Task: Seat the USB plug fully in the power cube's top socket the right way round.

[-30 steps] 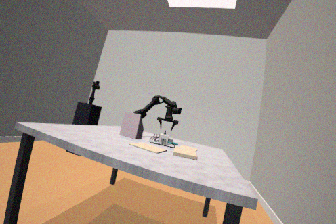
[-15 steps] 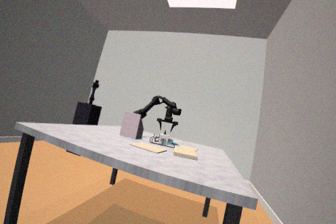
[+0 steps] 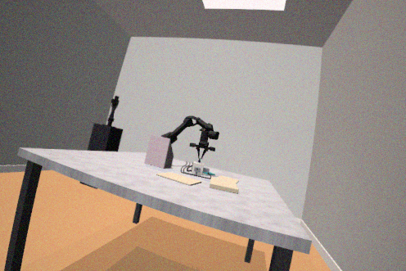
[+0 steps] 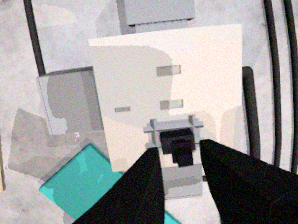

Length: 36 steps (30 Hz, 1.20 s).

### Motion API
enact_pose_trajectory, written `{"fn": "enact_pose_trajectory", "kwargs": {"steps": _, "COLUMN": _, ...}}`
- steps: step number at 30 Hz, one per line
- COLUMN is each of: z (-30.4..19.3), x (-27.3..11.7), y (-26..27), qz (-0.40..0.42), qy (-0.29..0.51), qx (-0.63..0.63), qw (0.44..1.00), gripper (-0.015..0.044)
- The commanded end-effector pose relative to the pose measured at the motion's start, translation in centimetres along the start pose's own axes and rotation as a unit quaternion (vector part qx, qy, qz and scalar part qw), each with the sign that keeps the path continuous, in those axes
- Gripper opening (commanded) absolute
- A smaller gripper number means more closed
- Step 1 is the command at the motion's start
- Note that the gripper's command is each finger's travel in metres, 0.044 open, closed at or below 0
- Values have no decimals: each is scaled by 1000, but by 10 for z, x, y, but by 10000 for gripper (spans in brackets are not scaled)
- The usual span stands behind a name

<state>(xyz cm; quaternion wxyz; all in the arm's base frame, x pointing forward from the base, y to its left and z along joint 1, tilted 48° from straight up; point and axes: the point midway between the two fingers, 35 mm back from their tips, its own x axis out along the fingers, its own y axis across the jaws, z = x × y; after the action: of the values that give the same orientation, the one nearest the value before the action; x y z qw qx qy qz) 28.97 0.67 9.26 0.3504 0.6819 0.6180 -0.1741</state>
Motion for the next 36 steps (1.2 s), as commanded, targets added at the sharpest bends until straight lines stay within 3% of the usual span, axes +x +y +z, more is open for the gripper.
{"fn": "enact_pose_trajectory", "kwargs": {"steps": 1, "z": 0, "x": 0, "y": 0, "qz": 0, "qy": 0, "qx": 0, "qw": 1000, "gripper": 0}}
{"fn": "enact_pose_trajectory", "kwargs": {"steps": 36, "z": 0, "x": -12, "y": 0, "qz": 0, "qy": 0, "qx": 0, "qw": 1000, "gripper": 0}}
